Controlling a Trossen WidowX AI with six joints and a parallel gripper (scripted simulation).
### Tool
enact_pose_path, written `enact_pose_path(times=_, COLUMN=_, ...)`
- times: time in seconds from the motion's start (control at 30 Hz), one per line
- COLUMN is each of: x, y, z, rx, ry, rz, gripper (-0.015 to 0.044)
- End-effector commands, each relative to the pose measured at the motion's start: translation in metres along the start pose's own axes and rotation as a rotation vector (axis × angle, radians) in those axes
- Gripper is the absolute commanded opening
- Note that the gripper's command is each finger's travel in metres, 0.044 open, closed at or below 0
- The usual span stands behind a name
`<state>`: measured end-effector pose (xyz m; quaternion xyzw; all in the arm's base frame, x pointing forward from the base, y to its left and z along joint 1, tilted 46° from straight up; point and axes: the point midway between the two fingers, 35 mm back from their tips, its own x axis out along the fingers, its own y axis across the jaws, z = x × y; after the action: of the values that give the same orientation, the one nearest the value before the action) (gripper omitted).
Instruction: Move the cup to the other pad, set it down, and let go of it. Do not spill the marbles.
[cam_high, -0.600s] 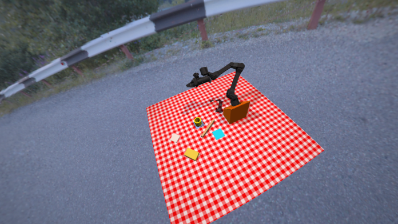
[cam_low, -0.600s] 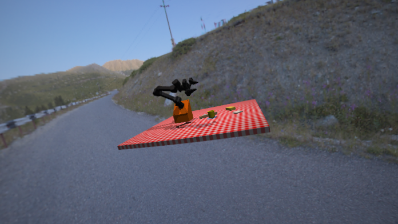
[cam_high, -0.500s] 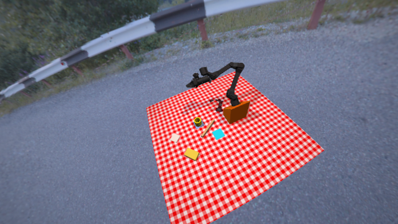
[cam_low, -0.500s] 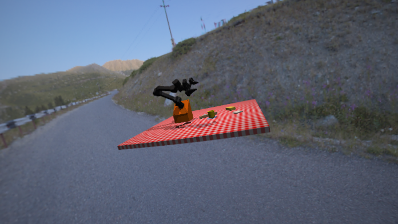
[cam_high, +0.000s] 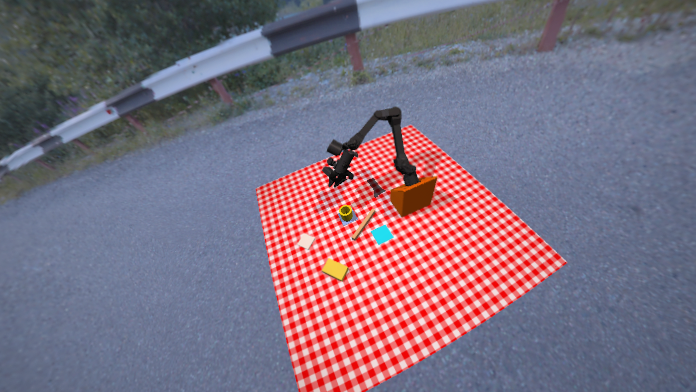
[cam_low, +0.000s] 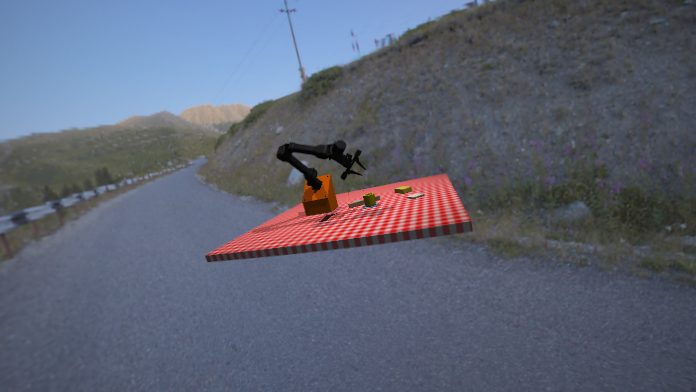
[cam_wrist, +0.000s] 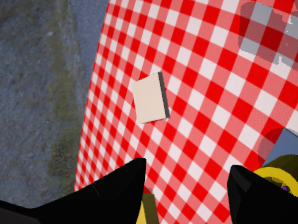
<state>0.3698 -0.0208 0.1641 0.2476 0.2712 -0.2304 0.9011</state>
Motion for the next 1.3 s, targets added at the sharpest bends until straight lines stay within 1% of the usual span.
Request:
enact_pose_path(times=0.0, x=0.043, y=-0.033, z=-0.053, rx=0.163, ry=0.104, rz=-0.382, gripper=0.0167)
enact_pose_path(times=0.07, x=0.051, y=-0.046, z=-0.065, rx=0.21, ry=0.084, rz=-0.508, gripper=0.0167)
enact_pose_path(times=0.17, x=0.06, y=-0.067, z=-0.079, rx=0.265, ry=0.0, rz=-0.705, gripper=0.0167)
enact_pose_path(times=0.23, x=0.062, y=-0.075, z=-0.084, rx=0.278, ry=-0.052, rz=-0.778, gripper=0.0167)
enact_pose_path(times=0.8, x=0.064, y=-0.076, z=-0.088, rx=0.279, ry=-0.059, rz=-0.787, gripper=0.0167)
enact_pose_path(times=1.27, x=0.08, y=-0.09, z=-0.089, rx=0.279, ry=-0.057, rz=-0.787, gripper=0.0167)
